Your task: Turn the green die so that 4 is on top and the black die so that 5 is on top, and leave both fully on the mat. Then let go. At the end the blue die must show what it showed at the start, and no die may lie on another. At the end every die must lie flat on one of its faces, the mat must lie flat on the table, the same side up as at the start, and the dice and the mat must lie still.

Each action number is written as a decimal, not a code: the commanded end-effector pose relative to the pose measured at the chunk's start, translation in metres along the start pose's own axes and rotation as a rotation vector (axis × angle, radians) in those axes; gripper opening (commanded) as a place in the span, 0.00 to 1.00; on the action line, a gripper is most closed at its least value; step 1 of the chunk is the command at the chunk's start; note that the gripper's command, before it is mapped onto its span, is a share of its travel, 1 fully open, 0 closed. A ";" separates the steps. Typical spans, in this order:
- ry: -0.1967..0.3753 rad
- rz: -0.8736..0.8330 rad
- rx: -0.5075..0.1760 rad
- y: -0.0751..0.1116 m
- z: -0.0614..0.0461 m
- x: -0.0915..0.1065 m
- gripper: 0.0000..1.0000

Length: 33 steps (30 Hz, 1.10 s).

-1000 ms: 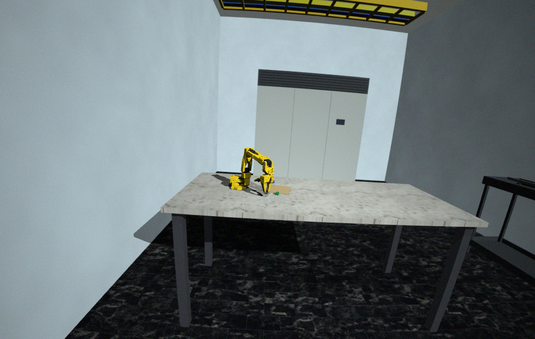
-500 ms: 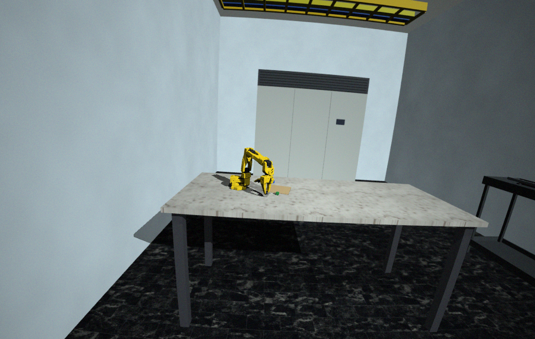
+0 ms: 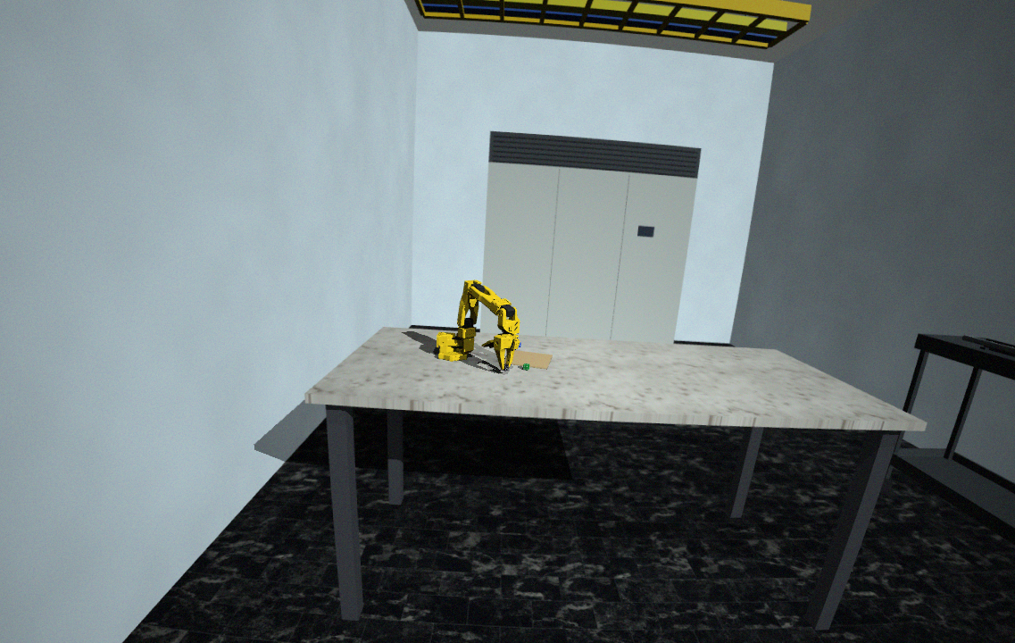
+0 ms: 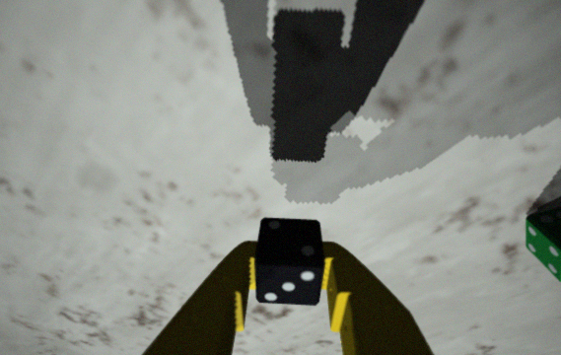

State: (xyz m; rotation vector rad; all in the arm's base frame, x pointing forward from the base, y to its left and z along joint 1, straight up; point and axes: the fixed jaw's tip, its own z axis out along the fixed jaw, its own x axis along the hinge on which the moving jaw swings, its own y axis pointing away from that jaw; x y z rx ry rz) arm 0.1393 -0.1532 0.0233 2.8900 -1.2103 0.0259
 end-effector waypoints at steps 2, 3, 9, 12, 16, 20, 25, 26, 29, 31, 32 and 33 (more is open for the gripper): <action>0.022 -0.003 0.001 0.001 -0.001 0.003 0.00; 0.022 -0.003 0.001 0.001 0.000 0.003 0.00; 0.022 -0.003 0.001 0.001 0.000 0.003 0.00; 0.022 -0.003 0.001 0.001 0.001 0.003 0.00; 0.022 -0.003 0.001 0.001 0.004 0.003 0.00; 0.022 -0.003 0.001 0.001 0.006 0.003 0.00; 0.022 -0.003 0.001 0.001 0.006 0.003 0.00; 0.022 -0.003 0.001 0.001 0.006 0.003 0.00; 0.022 -0.003 0.001 0.001 0.007 0.003 0.00; 0.022 -0.003 0.001 0.001 0.009 0.003 0.00; 0.022 -0.003 0.001 0.001 0.010 0.003 0.00; 0.022 -0.003 0.001 0.001 0.010 0.003 0.00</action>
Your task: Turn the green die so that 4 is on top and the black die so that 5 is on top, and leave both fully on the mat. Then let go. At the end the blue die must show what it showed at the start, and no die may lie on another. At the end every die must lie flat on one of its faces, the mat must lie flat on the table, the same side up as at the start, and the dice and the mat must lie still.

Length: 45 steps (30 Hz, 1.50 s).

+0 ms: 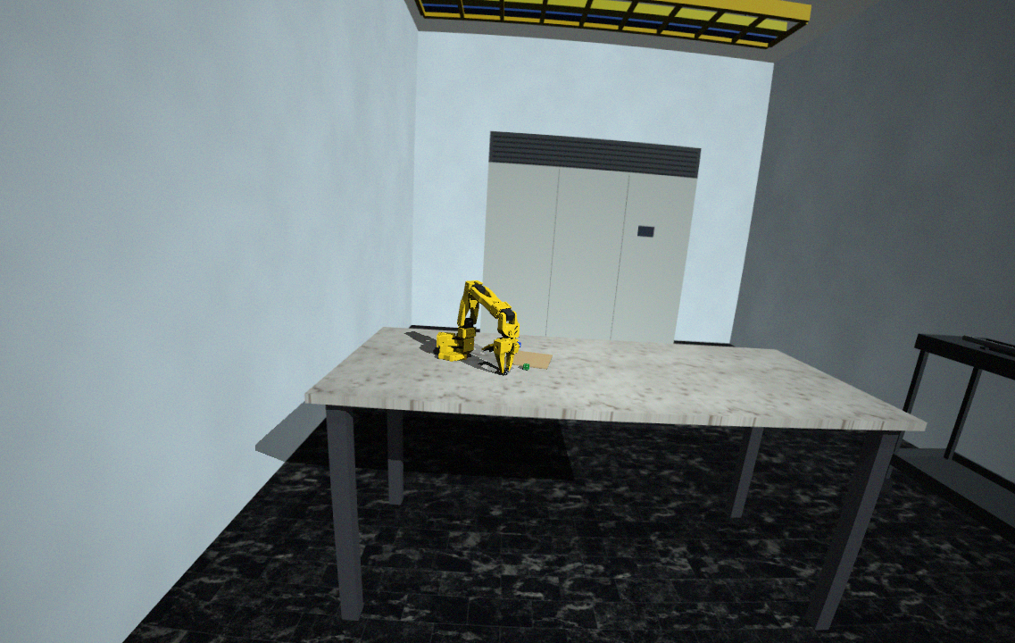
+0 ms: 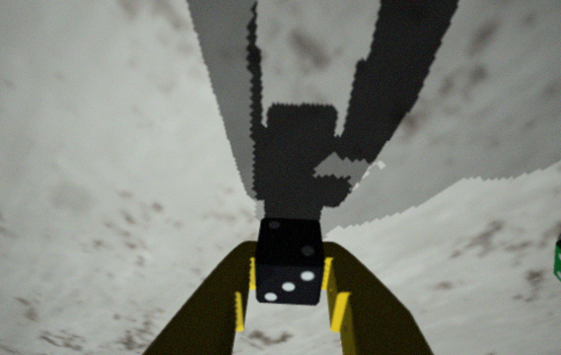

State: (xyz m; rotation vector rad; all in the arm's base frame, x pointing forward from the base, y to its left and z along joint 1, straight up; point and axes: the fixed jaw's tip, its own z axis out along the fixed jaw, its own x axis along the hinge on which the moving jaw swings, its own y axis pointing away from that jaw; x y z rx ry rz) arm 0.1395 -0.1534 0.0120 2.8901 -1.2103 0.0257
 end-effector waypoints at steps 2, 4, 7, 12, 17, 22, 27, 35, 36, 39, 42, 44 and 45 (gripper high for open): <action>0.022 -0.003 0.001 0.001 0.000 0.003 0.00; 0.022 -0.003 0.001 0.001 0.000 0.003 0.00; 0.022 -0.003 0.001 0.001 0.000 0.003 0.00; 0.022 -0.003 0.001 0.001 0.001 0.003 0.00; 0.022 -0.003 0.001 0.001 0.001 0.003 0.00; 0.022 -0.003 0.001 0.001 0.002 0.003 0.00; 0.022 -0.003 0.001 0.001 0.002 0.003 0.00; 0.022 -0.003 0.001 0.001 0.002 0.003 0.07; 0.022 -0.003 0.001 0.001 0.002 0.003 0.07; 0.022 -0.003 0.001 0.001 0.002 0.003 0.08; 0.022 -0.003 0.001 0.001 0.002 0.003 0.08; 0.022 -0.003 0.001 0.001 0.002 0.003 0.08; 0.022 -0.003 0.001 0.001 0.002 0.003 0.08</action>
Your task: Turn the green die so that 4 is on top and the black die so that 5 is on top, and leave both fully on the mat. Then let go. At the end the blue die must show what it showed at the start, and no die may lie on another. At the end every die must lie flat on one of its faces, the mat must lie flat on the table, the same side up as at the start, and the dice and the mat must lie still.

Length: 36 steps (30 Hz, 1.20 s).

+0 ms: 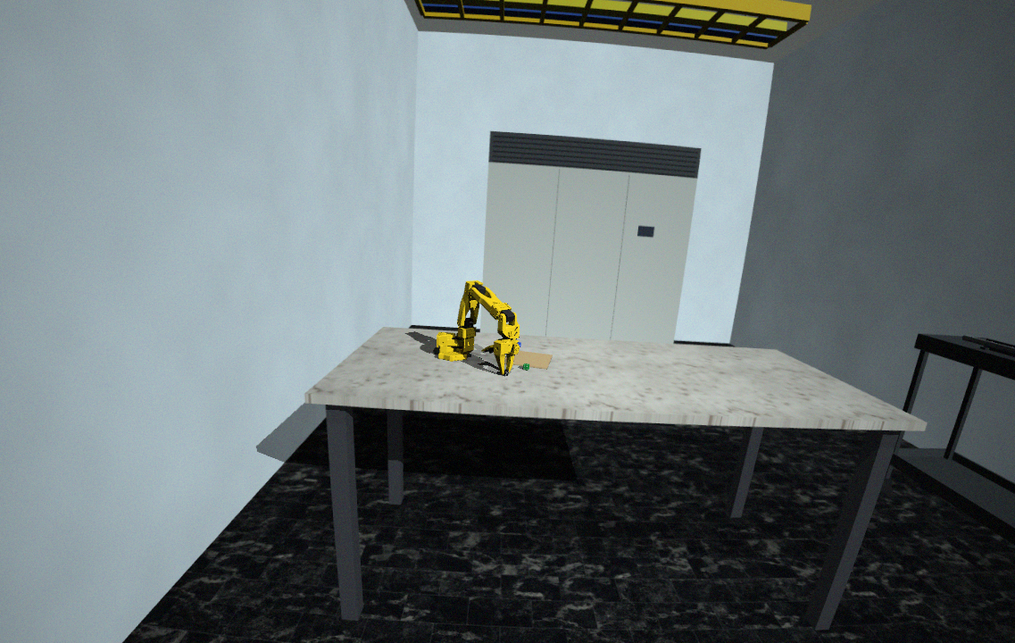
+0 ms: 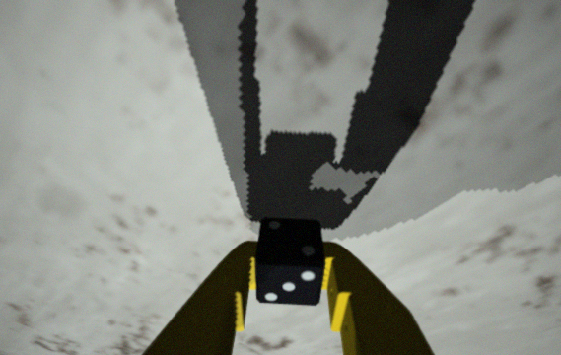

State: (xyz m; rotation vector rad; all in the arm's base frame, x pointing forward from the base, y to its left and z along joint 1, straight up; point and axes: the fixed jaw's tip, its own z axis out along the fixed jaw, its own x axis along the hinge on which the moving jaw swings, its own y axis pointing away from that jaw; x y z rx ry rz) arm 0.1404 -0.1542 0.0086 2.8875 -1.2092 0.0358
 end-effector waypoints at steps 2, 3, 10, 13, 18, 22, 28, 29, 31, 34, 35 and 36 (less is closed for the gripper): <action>0.015 -0.003 0.001 0.001 -0.002 0.002 0.09; 0.015 -0.003 0.001 0.001 -0.002 0.002 0.10; 0.015 -0.003 0.001 0.001 -0.002 0.002 0.16; 0.015 -0.003 0.001 0.001 -0.002 0.002 0.17; 0.015 -0.003 0.001 0.001 -0.002 0.002 0.23; 0.015 -0.003 0.001 0.001 -0.002 0.002 0.26; 0.015 -0.003 0.001 0.001 -0.002 0.002 0.27; 0.015 -0.003 0.001 0.001 -0.002 0.002 0.27; 0.015 -0.003 0.001 0.001 -0.002 0.002 0.27; 0.015 -0.003 0.001 0.001 -0.003 0.002 0.27; 0.015 -0.003 0.001 0.001 -0.004 0.002 0.27; 0.015 -0.003 0.001 0.001 -0.005 0.003 0.27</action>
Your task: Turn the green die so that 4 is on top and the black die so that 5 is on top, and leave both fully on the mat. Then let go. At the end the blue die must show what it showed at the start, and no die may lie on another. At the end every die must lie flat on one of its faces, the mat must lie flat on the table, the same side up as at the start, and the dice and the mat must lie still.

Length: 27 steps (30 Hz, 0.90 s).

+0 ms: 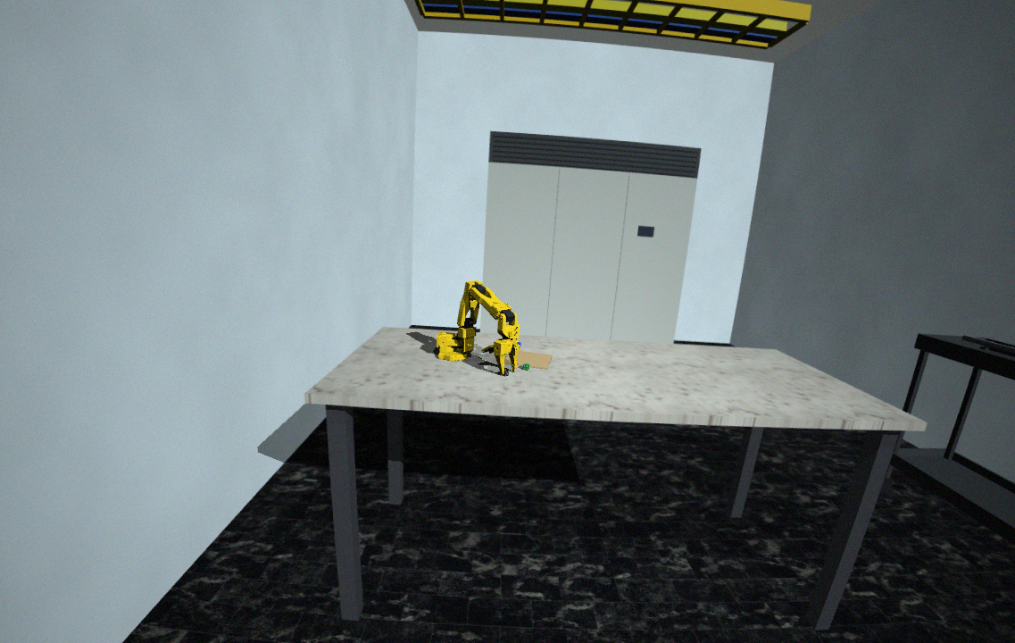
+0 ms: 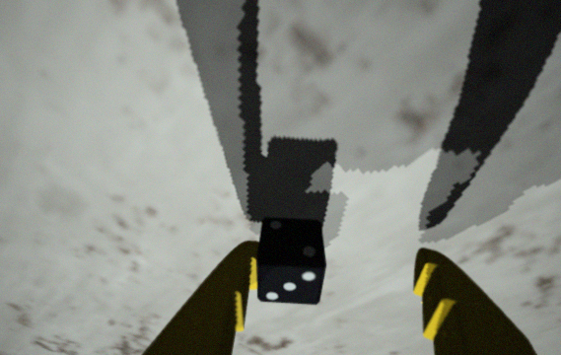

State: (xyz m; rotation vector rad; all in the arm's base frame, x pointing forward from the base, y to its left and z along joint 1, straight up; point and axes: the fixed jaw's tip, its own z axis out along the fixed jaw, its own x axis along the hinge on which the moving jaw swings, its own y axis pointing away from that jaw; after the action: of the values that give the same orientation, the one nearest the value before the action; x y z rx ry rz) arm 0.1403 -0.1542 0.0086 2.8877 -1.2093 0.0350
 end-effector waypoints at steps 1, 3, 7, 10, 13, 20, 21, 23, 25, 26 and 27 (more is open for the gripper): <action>0.016 -0.003 0.001 0.001 -0.007 0.003 0.27; 0.016 -0.003 0.001 0.001 -0.011 0.004 0.27; 0.016 -0.003 0.001 0.001 -0.024 0.005 0.27; 0.016 -0.003 0.001 0.001 -0.031 0.005 0.27; 0.016 -0.003 0.001 0.001 -0.039 0.004 0.27; 0.016 -0.003 0.001 0.001 -0.058 0.002 0.27; 0.016 -0.003 0.001 0.001 -0.059 0.002 0.27; 0.016 -0.003 0.001 0.001 -0.061 0.002 0.27; 0.016 -0.003 0.001 0.001 -0.062 0.002 0.27; 0.016 -0.003 0.001 0.001 -0.062 0.002 0.27; 0.016 -0.003 0.001 0.001 -0.062 0.002 0.27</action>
State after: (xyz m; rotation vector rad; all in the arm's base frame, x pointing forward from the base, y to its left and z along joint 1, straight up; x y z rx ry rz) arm 0.1352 -0.1490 0.0558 2.9086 -1.2181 -0.0510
